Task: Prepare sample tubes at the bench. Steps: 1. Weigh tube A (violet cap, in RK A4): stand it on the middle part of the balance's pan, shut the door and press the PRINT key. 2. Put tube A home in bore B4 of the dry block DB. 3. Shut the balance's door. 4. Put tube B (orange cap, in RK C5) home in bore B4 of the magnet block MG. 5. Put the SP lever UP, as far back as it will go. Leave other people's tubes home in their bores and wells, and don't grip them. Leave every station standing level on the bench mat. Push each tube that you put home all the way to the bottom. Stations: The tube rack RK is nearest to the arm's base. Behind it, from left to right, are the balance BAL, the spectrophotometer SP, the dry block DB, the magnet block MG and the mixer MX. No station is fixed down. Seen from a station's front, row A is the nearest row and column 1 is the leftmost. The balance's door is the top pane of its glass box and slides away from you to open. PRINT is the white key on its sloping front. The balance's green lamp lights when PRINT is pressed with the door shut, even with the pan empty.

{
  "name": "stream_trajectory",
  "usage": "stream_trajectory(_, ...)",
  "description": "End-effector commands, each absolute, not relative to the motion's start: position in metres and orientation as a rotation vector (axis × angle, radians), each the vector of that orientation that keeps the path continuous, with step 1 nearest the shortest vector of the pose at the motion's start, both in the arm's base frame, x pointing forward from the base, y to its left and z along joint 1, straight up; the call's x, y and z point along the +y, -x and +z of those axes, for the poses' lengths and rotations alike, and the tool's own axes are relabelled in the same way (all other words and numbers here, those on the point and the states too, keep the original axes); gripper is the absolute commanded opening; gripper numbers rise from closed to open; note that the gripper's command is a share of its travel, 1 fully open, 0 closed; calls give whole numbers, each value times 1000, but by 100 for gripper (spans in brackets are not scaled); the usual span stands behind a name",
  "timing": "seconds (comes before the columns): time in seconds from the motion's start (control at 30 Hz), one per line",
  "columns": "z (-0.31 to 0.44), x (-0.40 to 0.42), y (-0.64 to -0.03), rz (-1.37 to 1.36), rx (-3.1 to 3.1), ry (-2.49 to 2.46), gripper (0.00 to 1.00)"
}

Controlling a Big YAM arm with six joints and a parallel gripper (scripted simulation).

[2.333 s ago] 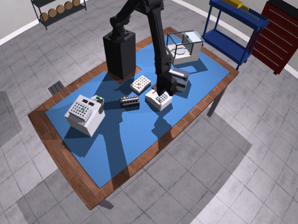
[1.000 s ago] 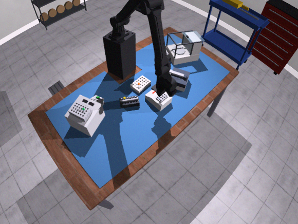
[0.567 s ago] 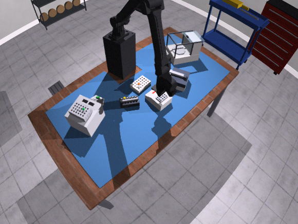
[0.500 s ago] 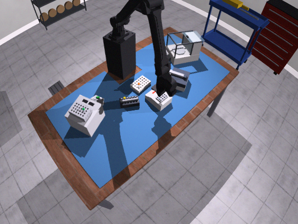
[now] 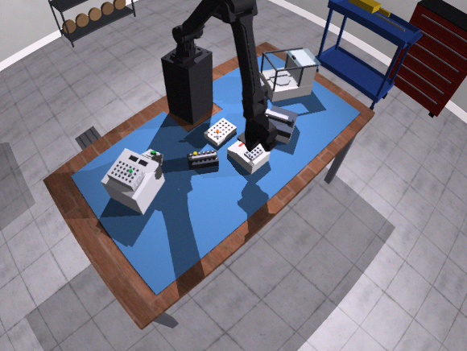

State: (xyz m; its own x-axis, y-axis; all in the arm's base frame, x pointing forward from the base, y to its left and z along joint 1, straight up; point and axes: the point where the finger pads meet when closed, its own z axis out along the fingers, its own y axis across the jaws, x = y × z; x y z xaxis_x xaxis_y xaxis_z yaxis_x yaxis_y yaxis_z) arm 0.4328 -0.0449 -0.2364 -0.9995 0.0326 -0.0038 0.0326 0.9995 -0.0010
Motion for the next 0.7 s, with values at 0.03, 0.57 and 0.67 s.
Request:
stream_trajectory(0.03,-242,-48,-441,-2,3133,-51,9)
stream_trajectory(0.57,-243,-49,-443,-3,3126,-51,9)
stream_trajectory(0.67,-245,-49,-445,-4,3119,-51,9)
